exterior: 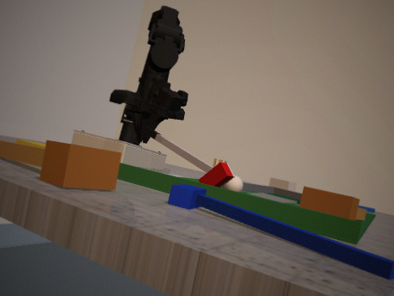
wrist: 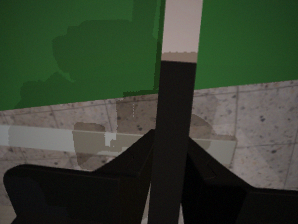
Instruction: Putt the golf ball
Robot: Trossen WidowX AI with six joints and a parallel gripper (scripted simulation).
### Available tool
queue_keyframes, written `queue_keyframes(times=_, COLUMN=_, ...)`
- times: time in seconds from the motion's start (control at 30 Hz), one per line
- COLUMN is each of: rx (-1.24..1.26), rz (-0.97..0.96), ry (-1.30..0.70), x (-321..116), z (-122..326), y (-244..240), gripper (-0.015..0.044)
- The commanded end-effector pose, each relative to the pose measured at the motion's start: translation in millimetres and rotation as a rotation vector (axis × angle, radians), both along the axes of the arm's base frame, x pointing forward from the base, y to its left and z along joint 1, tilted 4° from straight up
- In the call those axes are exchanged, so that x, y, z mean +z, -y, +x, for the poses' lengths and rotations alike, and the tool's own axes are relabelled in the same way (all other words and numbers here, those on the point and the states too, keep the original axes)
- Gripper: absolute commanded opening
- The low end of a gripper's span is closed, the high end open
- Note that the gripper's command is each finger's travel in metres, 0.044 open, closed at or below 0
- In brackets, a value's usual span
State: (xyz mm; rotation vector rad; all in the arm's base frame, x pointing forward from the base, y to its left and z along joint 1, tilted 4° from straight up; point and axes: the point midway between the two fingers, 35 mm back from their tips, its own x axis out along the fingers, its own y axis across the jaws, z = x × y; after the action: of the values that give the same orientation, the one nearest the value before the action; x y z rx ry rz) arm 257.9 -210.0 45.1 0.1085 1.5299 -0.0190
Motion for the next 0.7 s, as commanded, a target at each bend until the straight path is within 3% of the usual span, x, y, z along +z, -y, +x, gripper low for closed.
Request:
queue_keyframes(times=0.0, rx=-0.003, rz=-0.011, ry=0.004, x=0.8, z=0.1, y=12.9, gripper=0.0)
queue_keyframes(times=0.43, rx=-0.001, rz=-0.004, ry=0.001, x=-0.7, z=-0.4, y=7.5, gripper=0.0)
queue_keyframes(times=0.67, rx=-0.003, rz=-0.001, ry=0.004, x=6.3, z=15.1, y=-80.0, gripper=0.0)
